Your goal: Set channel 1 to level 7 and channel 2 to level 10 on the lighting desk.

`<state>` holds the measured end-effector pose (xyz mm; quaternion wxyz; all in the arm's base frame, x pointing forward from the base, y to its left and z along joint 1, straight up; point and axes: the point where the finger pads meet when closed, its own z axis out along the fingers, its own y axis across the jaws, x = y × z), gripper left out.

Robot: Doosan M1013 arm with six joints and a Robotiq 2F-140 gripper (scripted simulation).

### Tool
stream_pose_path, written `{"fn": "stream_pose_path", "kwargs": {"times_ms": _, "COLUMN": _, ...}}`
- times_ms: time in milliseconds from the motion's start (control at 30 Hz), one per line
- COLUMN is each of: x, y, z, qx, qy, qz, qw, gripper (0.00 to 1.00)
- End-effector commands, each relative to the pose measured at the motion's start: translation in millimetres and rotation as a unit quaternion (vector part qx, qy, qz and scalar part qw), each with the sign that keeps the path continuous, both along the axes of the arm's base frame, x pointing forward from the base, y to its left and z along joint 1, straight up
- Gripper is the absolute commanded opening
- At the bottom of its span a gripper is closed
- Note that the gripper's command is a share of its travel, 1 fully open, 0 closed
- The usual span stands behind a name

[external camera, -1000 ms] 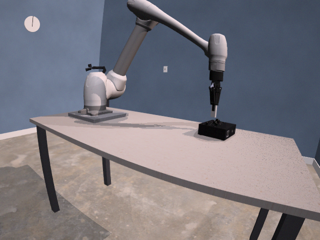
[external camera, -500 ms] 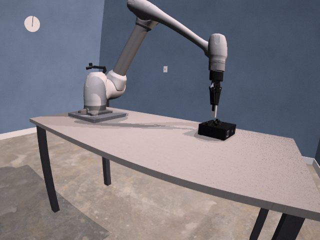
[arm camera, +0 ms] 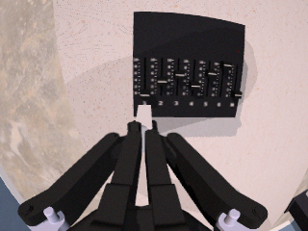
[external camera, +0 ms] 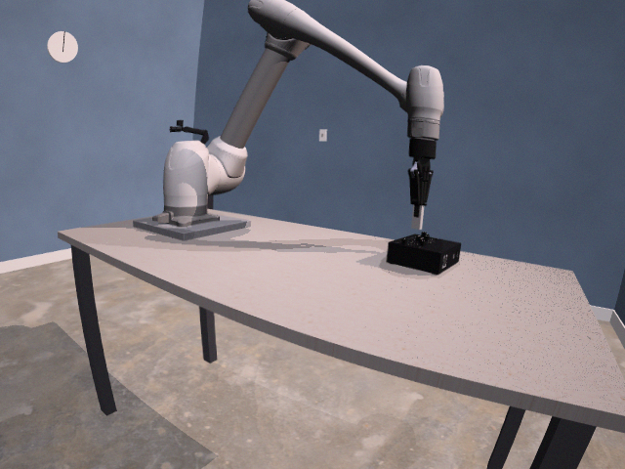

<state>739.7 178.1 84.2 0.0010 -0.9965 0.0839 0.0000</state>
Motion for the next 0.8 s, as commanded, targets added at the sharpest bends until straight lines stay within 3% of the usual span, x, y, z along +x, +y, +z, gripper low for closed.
{"fn": "stream_pose_path", "kwargs": {"times_ms": 0, "x": 0.0, "y": 0.0, "z": -0.1, "qx": 0.000, "qy": 0.000, "qz": 0.000, "qw": 1.000, "gripper": 0.10}}
{"fn": "stream_pose_path", "kwargs": {"times_ms": 767, "x": 0.0, "y": 0.0, "z": -11.1, "qx": 0.000, "qy": 0.000, "qz": 0.000, "qw": 1.000, "gripper": 0.10}}
